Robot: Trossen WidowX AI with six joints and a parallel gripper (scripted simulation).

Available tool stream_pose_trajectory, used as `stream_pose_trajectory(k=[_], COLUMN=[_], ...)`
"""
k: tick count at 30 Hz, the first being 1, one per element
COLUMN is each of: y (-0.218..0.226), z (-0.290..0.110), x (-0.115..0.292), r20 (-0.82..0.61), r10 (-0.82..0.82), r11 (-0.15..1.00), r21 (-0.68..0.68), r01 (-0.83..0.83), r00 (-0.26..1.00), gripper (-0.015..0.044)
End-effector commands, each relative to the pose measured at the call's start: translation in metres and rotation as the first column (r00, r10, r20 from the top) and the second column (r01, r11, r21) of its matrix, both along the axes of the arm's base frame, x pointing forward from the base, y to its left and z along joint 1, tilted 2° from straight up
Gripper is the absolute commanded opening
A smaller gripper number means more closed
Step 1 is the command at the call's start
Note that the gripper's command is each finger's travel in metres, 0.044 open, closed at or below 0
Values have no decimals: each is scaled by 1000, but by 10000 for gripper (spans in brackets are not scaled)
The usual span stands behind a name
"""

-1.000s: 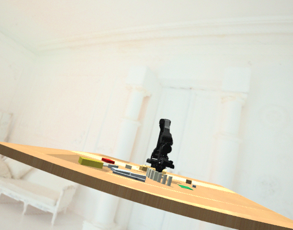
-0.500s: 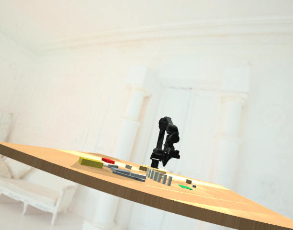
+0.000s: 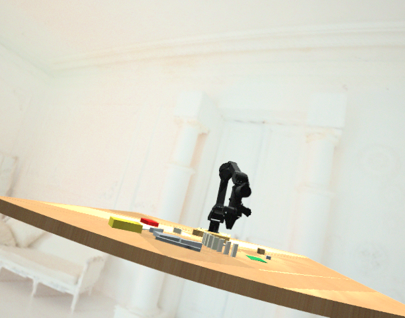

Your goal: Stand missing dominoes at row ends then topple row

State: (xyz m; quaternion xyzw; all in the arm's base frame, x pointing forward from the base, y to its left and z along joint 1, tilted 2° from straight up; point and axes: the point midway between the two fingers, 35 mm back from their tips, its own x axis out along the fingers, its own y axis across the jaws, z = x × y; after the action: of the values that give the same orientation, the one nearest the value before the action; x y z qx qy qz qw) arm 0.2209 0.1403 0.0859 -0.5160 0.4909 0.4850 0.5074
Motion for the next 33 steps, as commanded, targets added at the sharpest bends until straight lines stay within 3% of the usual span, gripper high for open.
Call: stream_pose_trajectory(k=[1,4,18,25,33], y=[3,4,2,1,3], z=[-2,-2,-4,-61,-72], x=[-14,-16,-17,-15,-14], r20=[-29,-35,-35,-35,-35], r10=[607,723,723,723,723], r11=[794,690,690,690,690], r21=[-18,-21,-21,-21,-21], r01=[-608,-724,-724,-724,-724], r00=[794,690,690,690,690], gripper=[394,440,440,440,440])
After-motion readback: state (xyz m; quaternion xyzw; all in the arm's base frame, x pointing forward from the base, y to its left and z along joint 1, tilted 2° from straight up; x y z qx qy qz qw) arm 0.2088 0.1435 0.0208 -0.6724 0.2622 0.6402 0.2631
